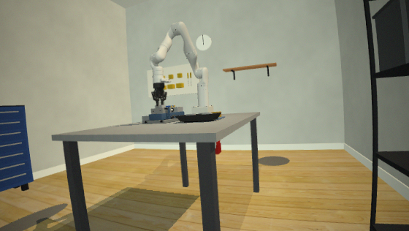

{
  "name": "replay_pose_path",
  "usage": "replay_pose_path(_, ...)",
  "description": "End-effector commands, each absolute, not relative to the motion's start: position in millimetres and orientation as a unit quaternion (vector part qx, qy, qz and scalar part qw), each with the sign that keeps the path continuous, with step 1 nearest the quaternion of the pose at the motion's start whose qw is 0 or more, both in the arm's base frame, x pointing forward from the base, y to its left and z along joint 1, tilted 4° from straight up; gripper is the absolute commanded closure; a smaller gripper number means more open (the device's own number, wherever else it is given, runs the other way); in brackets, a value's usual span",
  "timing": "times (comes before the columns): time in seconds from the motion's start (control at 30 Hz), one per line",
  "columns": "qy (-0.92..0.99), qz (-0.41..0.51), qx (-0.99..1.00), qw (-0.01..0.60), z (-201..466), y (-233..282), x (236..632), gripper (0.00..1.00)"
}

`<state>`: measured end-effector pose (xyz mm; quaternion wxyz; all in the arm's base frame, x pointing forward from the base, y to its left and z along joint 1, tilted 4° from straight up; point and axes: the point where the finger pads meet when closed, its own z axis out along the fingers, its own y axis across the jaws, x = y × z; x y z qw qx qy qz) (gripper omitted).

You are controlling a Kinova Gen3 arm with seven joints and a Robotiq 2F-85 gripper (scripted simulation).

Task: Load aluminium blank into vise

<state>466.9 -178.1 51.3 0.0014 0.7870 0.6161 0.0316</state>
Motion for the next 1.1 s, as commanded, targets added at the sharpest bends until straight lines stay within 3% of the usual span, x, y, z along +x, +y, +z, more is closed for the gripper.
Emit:
replay_pose_path(0.0,0.616,0.032,0.787,0.002,52.2,-178.4,467.5,1.0)
replay_pose_path(0.73,0.616,0.032,0.787,0.002,52.2,-178.4,467.5,1.0)
replay_pose_path(0.77,0.616,0.032,0.787,0.002,52.2,-178.4,467.5,0.33)
replay_pose_path(1.07,0.616,0.032,0.787,0.002,52.2,-178.4,467.5,0.33)
